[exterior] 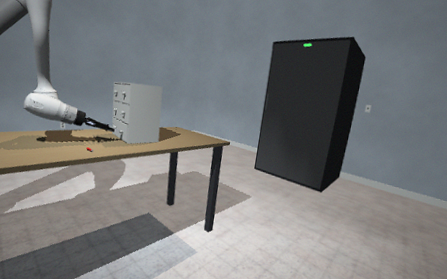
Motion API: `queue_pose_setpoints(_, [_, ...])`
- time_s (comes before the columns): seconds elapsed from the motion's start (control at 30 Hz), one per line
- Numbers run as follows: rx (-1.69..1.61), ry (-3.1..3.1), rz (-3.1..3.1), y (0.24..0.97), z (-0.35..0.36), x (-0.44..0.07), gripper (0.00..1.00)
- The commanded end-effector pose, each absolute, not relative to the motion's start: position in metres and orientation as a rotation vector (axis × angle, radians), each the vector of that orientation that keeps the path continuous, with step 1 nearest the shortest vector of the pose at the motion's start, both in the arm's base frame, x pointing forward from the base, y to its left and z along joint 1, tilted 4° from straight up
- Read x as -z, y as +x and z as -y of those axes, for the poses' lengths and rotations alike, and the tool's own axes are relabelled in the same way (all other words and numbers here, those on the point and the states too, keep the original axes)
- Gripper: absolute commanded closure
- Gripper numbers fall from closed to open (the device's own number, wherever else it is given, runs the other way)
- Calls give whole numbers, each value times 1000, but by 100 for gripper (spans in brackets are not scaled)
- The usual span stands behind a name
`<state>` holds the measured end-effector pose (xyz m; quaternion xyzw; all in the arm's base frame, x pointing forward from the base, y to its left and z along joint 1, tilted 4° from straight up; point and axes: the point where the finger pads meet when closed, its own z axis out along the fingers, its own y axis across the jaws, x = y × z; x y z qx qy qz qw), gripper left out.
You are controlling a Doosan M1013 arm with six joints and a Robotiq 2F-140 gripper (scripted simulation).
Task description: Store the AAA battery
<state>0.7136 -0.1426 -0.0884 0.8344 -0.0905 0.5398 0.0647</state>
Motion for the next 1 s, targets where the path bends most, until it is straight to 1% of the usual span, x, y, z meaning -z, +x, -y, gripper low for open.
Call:
queue_pose_setpoints(0.0, [-1630,2519,273,716,143,88,100])
queue_pose_setpoints(0.97, [-1630,2519,273,719,144,89,100])
